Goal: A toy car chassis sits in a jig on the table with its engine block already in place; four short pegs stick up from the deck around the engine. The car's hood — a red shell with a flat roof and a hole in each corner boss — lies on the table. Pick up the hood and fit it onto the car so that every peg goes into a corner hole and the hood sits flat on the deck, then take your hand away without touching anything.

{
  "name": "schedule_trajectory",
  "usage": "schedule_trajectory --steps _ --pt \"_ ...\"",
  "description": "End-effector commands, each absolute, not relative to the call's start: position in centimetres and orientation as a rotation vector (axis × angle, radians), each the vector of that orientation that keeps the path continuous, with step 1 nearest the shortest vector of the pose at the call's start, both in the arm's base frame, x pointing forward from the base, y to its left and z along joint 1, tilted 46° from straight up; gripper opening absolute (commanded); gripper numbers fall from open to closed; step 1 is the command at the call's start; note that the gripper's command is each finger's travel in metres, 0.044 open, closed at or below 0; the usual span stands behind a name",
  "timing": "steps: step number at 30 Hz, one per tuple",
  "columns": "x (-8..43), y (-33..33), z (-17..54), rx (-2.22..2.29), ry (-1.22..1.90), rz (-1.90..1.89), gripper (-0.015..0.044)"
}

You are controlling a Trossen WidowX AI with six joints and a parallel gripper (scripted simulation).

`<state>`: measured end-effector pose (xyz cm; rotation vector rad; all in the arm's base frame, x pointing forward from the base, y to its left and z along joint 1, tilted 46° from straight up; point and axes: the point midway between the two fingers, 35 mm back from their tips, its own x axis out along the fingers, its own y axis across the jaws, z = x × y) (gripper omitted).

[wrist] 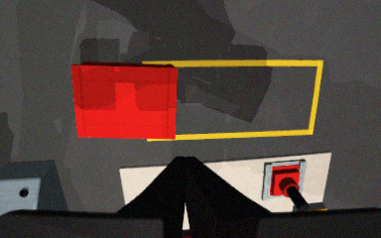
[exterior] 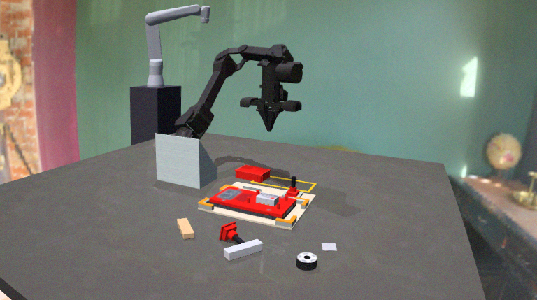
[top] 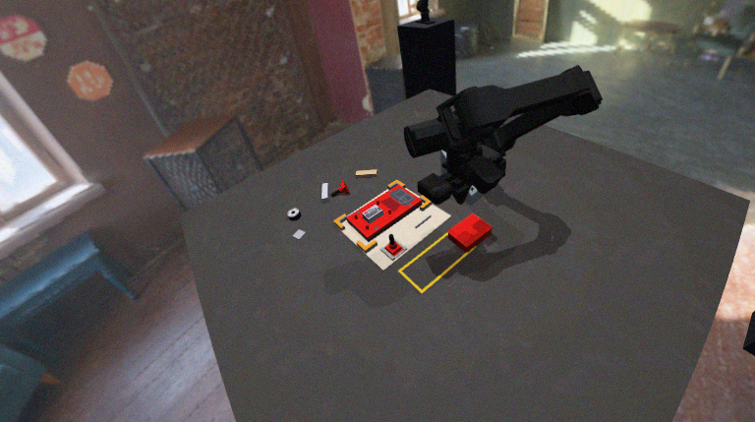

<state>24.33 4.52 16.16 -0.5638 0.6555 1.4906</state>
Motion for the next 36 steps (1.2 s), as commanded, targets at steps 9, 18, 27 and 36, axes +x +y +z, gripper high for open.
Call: schedule_trajectory --steps 9,18,27,36 --pt "23.9 5.1 15.5 -0.43 0.778 1.417 0.0105" --pt "22.1 7.0 13.3 0.046 1.161 1.106 0.0341" --pt "20.0 8.8 11.1 0.522 1.466 0.718 0.044" --pt "19.4 9.2 10.4 0.652 1.536 0.599 0.044"
